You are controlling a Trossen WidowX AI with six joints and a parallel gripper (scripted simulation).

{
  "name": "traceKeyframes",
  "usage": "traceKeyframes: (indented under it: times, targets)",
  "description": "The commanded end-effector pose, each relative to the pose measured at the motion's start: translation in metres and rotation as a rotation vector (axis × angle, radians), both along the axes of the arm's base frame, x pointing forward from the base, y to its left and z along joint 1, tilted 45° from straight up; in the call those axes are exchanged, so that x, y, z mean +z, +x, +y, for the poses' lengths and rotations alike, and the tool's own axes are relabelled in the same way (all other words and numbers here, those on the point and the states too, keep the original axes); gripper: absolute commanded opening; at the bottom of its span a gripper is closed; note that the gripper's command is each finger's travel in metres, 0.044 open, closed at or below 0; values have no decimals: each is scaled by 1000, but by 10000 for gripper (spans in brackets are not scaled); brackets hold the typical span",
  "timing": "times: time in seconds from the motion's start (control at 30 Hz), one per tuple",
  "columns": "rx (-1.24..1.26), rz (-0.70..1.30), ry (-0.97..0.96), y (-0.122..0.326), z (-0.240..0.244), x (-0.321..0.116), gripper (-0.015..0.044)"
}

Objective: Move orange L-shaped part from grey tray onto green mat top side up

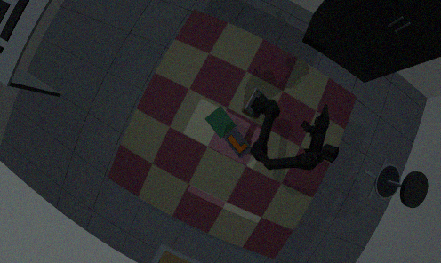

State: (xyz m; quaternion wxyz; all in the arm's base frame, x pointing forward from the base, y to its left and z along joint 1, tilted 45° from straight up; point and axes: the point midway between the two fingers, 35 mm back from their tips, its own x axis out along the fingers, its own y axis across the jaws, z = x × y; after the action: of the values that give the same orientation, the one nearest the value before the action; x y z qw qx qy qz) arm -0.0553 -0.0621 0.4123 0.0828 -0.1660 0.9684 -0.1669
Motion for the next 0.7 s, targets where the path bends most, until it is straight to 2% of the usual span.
traceKeyframes:
  times: [0.0, 0.23, 0.27, 0.5, 0.67]
  targets:
    - [-5, -2, -3, -1, 0, 0, 374]
    - [-242, -127, -144, -41, 25, -8, 190]
    - [-282, -150, -182, -47, 30, -10, 180]
    - [-655, -301, -574, -87, 90, -32, 180]
    - [-936, -328, -835, -92, 145, -50, 180]
